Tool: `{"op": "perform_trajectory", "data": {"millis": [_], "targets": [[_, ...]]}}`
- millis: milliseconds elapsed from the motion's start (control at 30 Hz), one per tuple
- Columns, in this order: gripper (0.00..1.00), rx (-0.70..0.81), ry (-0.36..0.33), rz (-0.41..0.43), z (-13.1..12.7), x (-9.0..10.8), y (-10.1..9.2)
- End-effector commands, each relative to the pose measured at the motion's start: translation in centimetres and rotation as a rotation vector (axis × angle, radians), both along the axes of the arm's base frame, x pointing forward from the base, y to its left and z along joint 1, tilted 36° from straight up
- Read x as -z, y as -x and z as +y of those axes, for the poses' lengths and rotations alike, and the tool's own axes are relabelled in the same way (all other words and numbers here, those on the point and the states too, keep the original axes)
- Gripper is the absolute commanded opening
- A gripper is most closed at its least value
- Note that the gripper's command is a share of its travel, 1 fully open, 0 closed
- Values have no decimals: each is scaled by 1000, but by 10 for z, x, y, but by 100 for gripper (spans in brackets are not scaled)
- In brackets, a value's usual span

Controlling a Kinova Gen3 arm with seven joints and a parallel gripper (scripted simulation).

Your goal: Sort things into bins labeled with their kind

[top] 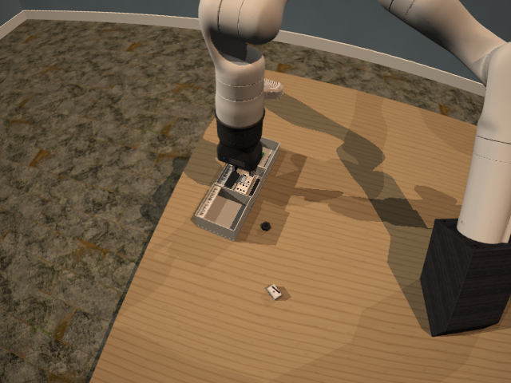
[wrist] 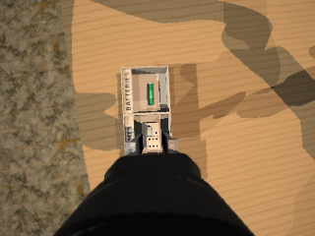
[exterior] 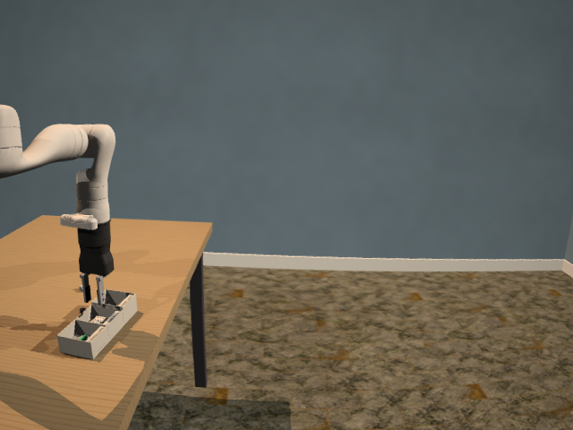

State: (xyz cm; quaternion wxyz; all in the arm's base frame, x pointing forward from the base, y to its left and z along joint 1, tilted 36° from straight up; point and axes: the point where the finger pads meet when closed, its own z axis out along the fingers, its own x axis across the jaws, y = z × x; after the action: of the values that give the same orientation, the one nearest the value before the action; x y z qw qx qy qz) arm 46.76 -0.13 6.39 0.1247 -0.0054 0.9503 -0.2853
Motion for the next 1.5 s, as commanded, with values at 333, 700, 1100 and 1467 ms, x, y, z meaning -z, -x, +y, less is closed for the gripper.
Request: {"op": "perform_trajectory", "data": {"millis": [333,700,1100,1467], "targets": [[64,318,-96,-212,43,42,57],[64,334,-101,-227,59,58,76],[64,334,-101,-227,55,55,73],[64,334,-101,-227,54,54,72]]}}
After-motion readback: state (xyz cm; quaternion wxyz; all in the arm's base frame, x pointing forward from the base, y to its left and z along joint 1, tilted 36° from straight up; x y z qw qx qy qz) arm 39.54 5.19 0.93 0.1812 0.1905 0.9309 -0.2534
